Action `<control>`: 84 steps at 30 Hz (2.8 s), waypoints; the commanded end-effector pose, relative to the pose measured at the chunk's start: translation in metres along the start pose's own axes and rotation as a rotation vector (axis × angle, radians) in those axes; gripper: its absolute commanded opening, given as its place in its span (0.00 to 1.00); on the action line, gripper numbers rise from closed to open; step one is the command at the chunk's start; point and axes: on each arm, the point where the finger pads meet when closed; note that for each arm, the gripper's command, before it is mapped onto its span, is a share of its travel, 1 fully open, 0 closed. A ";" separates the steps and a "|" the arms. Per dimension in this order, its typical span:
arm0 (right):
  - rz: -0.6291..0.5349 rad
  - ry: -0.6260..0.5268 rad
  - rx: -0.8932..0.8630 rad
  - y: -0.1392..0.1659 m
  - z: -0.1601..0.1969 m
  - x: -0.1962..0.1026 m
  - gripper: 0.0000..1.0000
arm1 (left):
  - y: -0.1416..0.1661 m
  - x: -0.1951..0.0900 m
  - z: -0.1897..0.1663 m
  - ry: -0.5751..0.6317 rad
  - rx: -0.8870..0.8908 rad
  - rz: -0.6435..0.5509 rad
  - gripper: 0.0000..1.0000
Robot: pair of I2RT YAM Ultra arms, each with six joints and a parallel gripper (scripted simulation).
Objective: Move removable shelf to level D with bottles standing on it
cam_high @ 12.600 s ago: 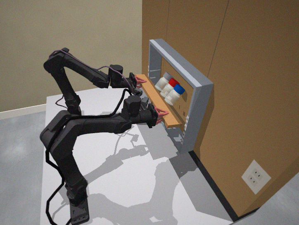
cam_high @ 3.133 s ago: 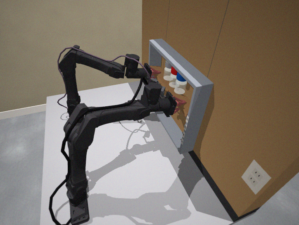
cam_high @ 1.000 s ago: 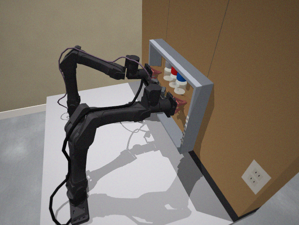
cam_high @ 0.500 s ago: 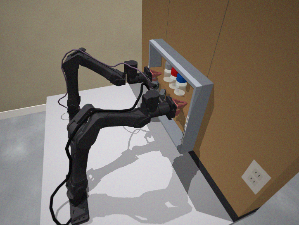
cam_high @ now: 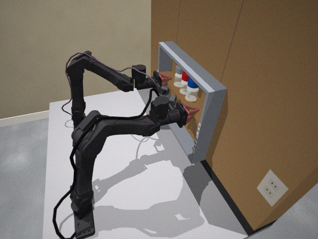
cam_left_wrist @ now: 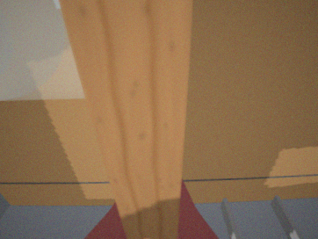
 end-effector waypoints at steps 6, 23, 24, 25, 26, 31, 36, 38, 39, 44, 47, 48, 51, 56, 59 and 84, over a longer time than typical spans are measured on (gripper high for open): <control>0.006 0.020 0.008 0.003 -0.002 0.001 0.00 | 0.002 0.002 0.004 -0.023 0.002 -0.006 0.00; 0.006 0.020 0.008 0.003 -0.001 0.001 0.20 | 0.003 0.002 0.002 -0.023 0.002 -0.006 0.20; 0.006 0.020 0.008 0.003 -0.001 0.001 0.22 | 0.003 0.002 0.002 -0.023 0.002 -0.006 0.22; 0.006 0.020 0.008 0.003 -0.001 0.001 0.24 | 0.003 0.002 0.002 -0.023 0.002 -0.006 0.24; 0.006 0.020 0.008 0.003 -0.001 0.001 0.27 | 0.003 0.002 0.002 -0.023 0.002 -0.006 0.27; 0.006 0.020 0.008 0.003 -0.001 0.001 0.33 | 0.003 0.002 0.002 -0.023 0.002 -0.006 0.33; 0.006 0.020 0.008 0.003 -0.001 0.001 0.44 | 0.003 0.002 0.002 -0.023 0.002 -0.006 0.44; 0.006 0.020 0.008 0.003 -0.001 0.001 0.49 | 0.003 0.002 0.002 -0.023 0.002 -0.006 0.49; 0.006 0.020 0.008 0.003 -0.001 0.001 0.51 | 0.003 0.002 0.002 -0.023 0.002 -0.006 0.51; 0.006 0.020 0.008 0.003 -0.001 0.001 0.62 | 0.003 0.002 0.002 -0.023 0.002 -0.006 0.62; 0.006 0.020 0.008 0.003 -0.001 0.001 0.67 | 0.003 0.002 0.002 -0.023 0.002 -0.006 0.67; 0.006 0.020 0.008 0.003 -0.001 0.001 0.67 | 0.003 0.002 0.002 -0.023 0.002 -0.006 0.67; 0.006 0.020 0.008 0.003 -0.001 0.001 0.73 | 0.003 0.002 0.002 -0.023 0.002 -0.006 0.73; 0.006 0.020 0.008 0.003 -0.001 0.001 0.84 | 0.003 0.002 0.002 -0.023 0.002 -0.006 0.84; 0.006 0.020 0.008 0.003 -0.001 0.001 0.91 | 0.003 0.002 0.002 -0.023 0.002 -0.006 0.91; 0.006 0.020 0.008 0.002 0.000 -0.021 1.00 | 0.003 -0.019 0.002 -0.023 0.002 -0.006 1.00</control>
Point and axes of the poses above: on each arm, the point where the finger pads meet when closed, its own x axis out along the fingers, its own z axis across the jaws, y = z × x, and after that the axes turned 15 degrees about -x, right-handed
